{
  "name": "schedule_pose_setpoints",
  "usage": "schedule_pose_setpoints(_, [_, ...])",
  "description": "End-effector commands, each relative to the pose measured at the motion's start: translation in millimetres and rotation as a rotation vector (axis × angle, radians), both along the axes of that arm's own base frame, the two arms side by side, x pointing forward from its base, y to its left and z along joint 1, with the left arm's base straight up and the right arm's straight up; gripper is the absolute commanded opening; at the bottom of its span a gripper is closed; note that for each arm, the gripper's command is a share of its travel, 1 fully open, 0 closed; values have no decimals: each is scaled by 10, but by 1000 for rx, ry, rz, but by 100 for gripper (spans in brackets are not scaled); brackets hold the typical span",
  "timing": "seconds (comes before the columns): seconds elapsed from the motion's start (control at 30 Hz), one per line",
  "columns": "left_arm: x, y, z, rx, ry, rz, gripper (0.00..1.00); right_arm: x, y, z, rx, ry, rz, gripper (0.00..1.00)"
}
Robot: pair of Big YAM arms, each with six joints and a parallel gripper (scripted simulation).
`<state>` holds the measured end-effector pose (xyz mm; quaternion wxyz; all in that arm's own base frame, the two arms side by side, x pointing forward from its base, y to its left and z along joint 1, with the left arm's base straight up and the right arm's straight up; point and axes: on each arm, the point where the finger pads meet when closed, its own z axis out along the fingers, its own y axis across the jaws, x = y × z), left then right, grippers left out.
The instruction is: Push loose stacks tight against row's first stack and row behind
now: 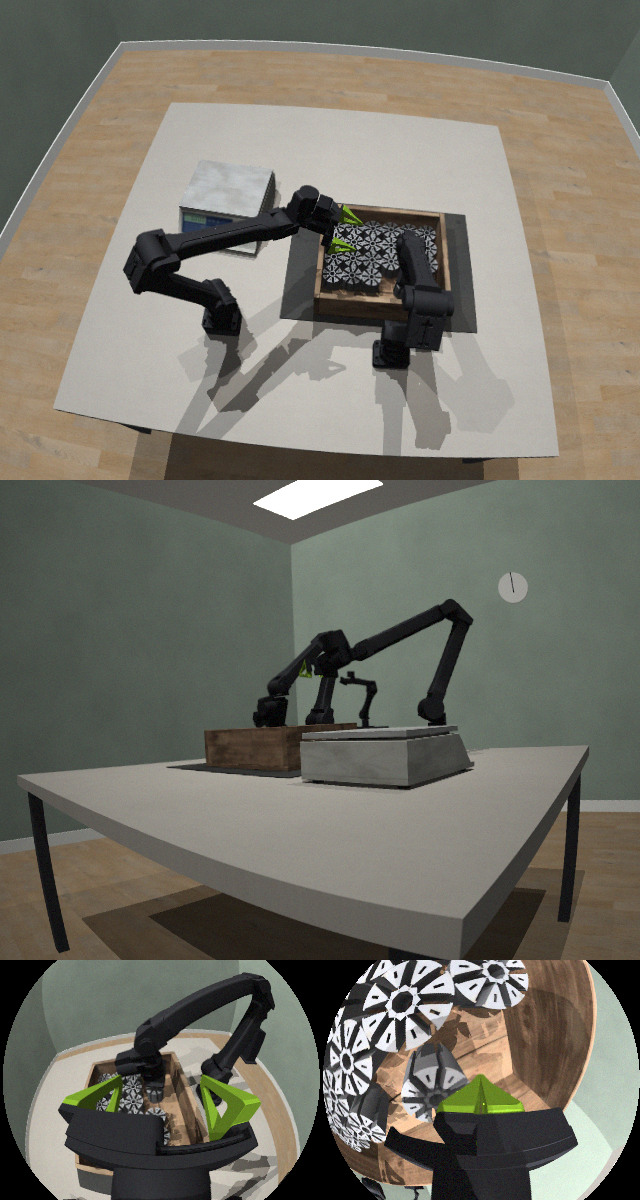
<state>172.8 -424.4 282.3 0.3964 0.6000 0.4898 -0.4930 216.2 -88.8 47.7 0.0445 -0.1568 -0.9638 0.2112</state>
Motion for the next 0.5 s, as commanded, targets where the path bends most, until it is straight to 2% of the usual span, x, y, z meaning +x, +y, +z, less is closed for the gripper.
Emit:
schedule_pose_setpoints(0.0, [106,-152,377,-60,-61,-5,100,262,132,106,14,-42,-6,0])
schedule_pose_setpoints(0.47, [106,-152,377,-60,-61,-5,100,259,238,92,19,-37,-9,0])
